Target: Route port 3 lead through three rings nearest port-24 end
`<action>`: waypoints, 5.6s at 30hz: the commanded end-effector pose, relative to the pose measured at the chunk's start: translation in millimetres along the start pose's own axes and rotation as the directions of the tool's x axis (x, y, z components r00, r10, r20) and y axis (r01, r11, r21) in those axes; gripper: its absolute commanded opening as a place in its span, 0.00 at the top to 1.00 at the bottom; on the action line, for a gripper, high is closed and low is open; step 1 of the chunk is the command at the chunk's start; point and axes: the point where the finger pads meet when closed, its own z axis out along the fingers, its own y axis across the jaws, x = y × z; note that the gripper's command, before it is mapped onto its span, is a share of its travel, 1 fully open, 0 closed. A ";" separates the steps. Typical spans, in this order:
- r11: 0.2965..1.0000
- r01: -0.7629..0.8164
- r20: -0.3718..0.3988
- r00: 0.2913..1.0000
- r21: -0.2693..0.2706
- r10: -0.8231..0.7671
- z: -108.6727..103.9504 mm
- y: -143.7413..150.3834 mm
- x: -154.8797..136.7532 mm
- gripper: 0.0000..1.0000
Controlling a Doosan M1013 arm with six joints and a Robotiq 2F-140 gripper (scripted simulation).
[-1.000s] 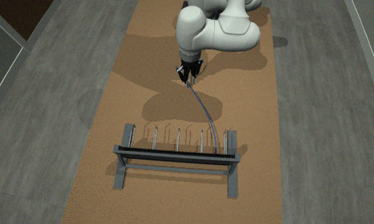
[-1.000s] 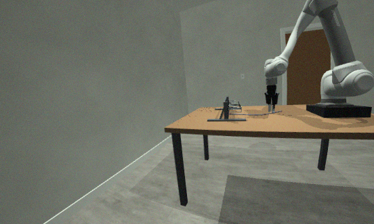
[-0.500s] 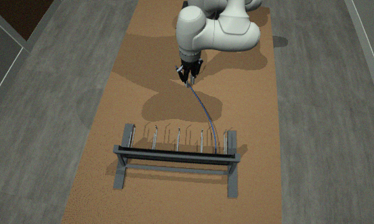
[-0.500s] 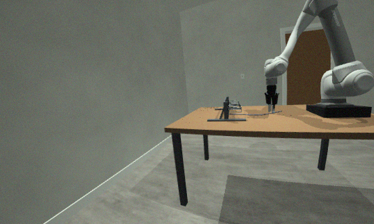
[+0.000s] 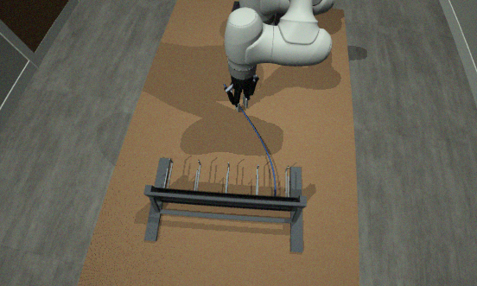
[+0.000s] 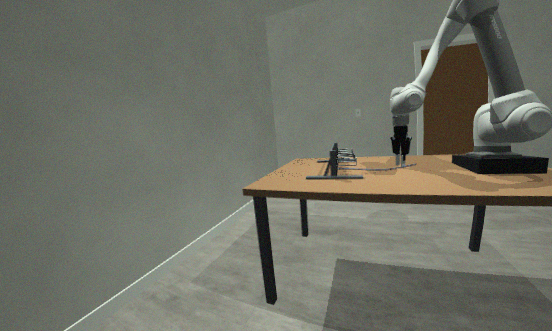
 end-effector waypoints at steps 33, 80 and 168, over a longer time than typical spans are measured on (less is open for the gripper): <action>1.000 0.002 -0.006 1.000 -0.001 -0.002 11.1 -0.2 4.2 0.80; 1.000 0.002 -0.006 1.000 -0.001 -0.002 11.6 -0.2 4.2 0.80; 1.000 0.002 -0.006 1.000 -0.001 -0.002 5.3 -0.2 4.1 1.00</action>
